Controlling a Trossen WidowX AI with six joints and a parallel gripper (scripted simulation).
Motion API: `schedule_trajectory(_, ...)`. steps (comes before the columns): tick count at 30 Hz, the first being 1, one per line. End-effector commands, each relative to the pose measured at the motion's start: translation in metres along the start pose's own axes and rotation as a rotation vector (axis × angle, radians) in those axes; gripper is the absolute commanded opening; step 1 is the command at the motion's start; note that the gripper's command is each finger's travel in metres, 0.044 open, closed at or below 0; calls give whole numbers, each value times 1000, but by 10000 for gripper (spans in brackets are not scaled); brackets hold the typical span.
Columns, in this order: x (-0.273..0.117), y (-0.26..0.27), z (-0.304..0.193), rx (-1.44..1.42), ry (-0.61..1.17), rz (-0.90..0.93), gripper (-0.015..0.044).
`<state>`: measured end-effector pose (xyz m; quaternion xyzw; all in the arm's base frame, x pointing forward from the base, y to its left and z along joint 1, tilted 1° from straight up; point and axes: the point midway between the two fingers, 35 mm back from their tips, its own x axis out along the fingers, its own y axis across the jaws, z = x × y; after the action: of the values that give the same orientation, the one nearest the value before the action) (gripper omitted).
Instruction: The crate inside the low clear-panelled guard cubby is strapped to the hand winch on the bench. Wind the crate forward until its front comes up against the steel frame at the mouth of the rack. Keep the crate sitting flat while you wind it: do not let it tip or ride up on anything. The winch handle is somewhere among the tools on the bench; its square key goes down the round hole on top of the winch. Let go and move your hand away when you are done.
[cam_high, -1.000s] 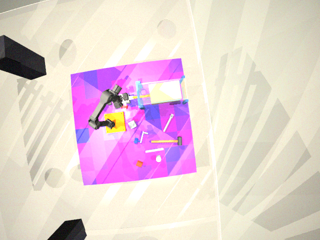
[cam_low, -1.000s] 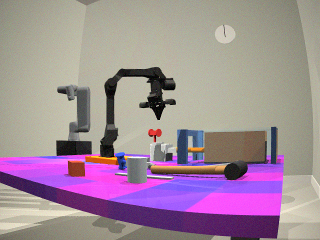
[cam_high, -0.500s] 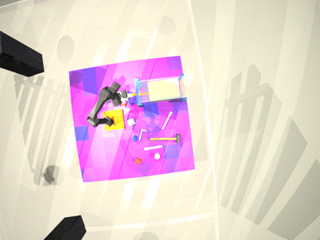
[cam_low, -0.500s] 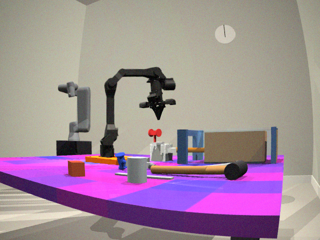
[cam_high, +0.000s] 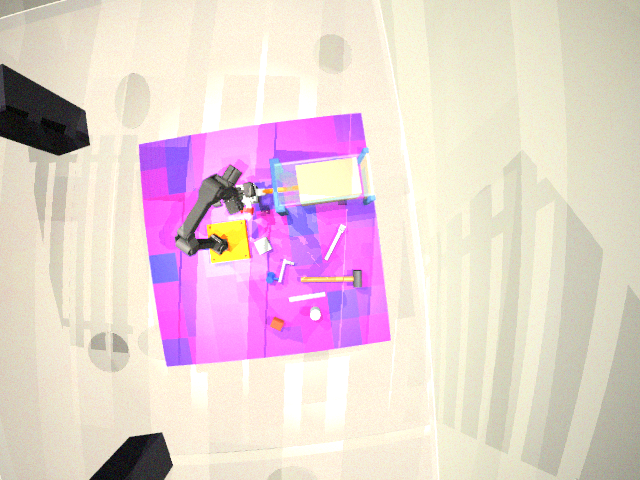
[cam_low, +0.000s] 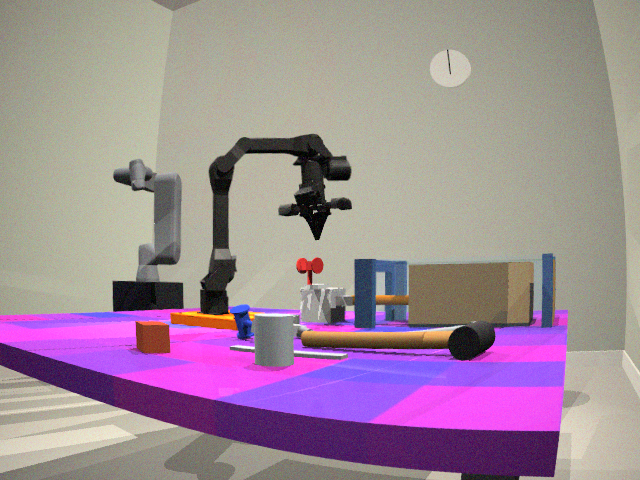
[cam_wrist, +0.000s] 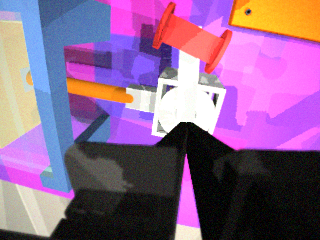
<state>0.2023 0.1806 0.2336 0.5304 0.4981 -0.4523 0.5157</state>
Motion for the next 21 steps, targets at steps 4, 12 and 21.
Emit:
schedule_trajectory(4, 0, 0, 0, 0, 2, 2, 0)
schedule_trajectory(12, 2, 1, 5, -120, -6, -6, 79)
schedule_trajectory(21, 11, 2, 39, -872, -19, -61, 315)
